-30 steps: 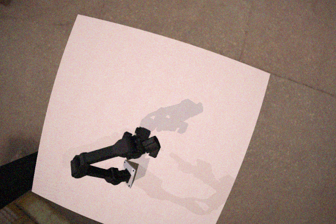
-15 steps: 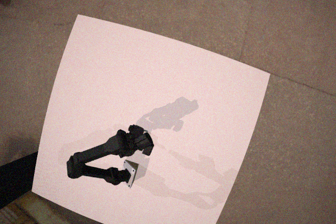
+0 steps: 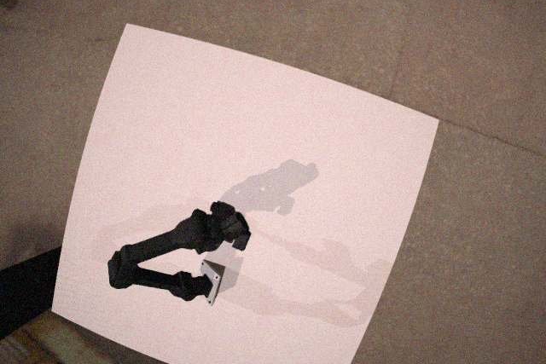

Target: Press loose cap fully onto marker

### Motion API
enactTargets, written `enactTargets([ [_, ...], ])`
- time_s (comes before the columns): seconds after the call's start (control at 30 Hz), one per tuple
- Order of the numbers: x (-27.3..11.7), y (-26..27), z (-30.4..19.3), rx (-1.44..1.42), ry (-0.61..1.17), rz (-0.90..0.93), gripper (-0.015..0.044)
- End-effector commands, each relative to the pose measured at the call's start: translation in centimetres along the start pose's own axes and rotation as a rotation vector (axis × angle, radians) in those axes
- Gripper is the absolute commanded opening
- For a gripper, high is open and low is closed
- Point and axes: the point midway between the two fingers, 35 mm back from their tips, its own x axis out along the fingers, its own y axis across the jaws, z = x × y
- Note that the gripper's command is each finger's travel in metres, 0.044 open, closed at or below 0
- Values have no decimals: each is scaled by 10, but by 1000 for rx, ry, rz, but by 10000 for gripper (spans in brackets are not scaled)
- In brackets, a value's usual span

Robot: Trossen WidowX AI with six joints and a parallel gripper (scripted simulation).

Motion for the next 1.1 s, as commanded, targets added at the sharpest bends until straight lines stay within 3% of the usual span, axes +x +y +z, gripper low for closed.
enactTargets([
  [0.0, 8, 1, -1, 6, 3, 6, 0],
  [1.07, 36, 2, -2, 5, 3, 8, 0],
])
